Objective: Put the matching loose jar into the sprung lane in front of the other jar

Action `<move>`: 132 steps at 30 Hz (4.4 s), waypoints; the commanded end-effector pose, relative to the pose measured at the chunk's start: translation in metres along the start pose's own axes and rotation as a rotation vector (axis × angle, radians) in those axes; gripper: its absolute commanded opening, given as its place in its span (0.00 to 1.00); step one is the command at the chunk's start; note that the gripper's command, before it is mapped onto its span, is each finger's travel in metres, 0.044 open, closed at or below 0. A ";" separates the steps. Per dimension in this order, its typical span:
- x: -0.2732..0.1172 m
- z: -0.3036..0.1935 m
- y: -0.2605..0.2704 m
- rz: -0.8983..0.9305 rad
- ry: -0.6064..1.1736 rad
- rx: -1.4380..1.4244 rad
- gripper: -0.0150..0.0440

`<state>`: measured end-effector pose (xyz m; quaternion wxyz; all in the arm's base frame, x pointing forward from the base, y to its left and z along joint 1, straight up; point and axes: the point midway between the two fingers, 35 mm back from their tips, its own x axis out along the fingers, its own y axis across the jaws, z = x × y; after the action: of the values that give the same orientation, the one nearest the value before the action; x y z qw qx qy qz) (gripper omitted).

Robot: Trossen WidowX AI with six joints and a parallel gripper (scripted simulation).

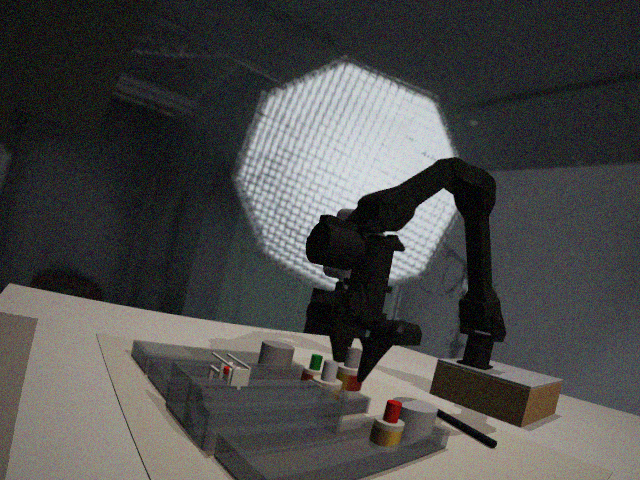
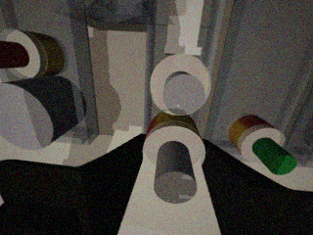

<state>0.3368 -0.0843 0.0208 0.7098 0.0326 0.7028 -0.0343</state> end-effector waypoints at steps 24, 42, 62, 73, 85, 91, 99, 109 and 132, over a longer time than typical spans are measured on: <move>0.004 0.007 -0.001 -0.002 -0.025 0.002 0.25; 0.009 0.007 -0.001 -0.002 -0.025 0.002 0.25; 0.015 0.006 -0.001 -0.002 -0.025 0.002 0.25; 0.018 0.005 -0.001 -0.002 -0.025 0.002 0.25; 0.021 0.005 -0.001 -0.002 -0.025 0.002 0.25; 0.022 0.004 -0.001 -0.002 -0.024 0.002 0.25; 0.022 0.003 -0.001 -0.002 -0.024 0.002 0.25; 0.022 0.001 -0.001 -0.002 -0.024 0.002 0.25; 0.022 -0.003 -0.001 -0.002 -0.024 0.002 0.25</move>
<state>0.3318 -0.0843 -0.0022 0.7137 0.0331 0.6987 -0.0364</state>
